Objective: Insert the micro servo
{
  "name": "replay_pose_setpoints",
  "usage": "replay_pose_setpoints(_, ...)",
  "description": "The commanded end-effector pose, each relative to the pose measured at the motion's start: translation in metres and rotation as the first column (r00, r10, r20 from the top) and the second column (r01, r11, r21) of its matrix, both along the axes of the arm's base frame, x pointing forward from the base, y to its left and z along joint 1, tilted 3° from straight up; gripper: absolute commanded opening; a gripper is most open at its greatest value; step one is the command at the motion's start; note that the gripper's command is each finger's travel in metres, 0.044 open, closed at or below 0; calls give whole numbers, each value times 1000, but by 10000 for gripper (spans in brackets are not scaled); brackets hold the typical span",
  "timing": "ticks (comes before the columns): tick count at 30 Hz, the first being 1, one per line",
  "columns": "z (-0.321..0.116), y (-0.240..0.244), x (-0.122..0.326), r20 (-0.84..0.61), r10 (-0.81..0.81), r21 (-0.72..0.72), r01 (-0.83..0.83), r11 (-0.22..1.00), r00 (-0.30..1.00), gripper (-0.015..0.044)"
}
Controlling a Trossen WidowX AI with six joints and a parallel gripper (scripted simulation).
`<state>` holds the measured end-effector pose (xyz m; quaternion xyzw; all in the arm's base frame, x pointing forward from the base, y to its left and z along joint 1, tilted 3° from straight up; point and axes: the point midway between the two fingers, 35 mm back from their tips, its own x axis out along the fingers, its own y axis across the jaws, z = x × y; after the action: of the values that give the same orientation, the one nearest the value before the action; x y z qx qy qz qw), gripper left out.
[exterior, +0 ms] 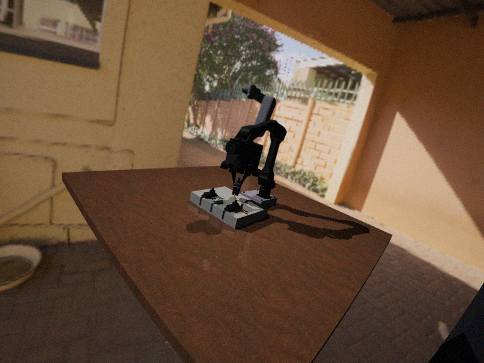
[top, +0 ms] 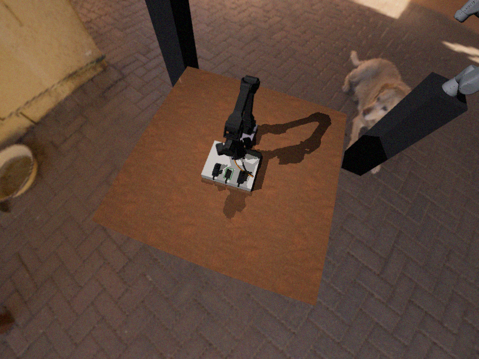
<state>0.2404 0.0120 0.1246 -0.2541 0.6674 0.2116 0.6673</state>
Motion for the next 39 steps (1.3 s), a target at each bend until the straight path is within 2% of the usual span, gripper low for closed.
replay_pose_setpoints(1, 2, 0, 0, 16, -118, 2, 118, 993, 993, 0)
replay_pose_setpoints(14, 2, 0, 0, 36, -516, 22, 516, 856, 856, 0)
replay_pose_setpoints(22, 3, 0, 6, 36, -521, 22, 521, 853, 853, 0)
replay_pose_setpoints(39, 6, 9, 74, 41, -521, 26, 521, 853, 852, 0)
